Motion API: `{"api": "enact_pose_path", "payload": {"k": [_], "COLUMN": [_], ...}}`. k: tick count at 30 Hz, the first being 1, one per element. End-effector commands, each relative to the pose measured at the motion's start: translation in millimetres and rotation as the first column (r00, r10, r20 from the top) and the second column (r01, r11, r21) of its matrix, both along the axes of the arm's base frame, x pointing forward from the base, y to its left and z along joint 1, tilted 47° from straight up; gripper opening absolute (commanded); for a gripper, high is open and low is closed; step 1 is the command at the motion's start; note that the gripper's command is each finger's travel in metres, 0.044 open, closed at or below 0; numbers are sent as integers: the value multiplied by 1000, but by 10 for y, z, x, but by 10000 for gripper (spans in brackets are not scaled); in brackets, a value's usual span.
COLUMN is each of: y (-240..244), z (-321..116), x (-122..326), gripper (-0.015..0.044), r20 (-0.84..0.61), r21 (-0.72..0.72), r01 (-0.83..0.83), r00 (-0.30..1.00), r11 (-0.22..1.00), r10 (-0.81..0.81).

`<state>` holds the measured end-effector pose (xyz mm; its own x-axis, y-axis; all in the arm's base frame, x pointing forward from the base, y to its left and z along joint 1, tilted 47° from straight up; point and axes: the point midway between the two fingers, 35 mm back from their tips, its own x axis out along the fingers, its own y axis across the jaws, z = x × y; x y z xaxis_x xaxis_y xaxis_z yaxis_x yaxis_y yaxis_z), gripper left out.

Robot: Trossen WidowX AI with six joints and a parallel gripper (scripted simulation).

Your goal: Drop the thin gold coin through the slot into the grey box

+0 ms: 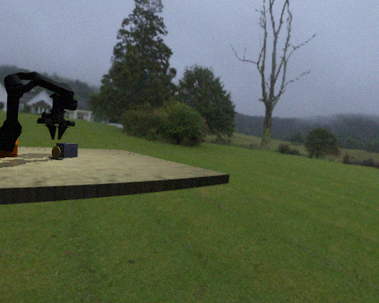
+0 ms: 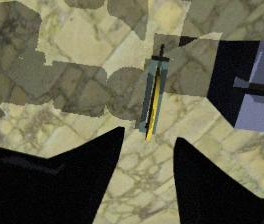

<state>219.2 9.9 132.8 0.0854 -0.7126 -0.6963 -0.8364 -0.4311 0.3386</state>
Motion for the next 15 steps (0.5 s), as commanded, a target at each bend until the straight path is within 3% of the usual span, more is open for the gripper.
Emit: {"api": "enact_pose_path", "payload": {"k": [1, 15], "y": [-85, -234], "z": [-74, -229], "x": [20, 63], "gripper": [161, 161], "r20": [-3, -3], "r21": [-8, -4], "r01": [-8, -9], "r00": [1000, 1000], "r11": [1000, 1000], "r10": [8, 9]}}
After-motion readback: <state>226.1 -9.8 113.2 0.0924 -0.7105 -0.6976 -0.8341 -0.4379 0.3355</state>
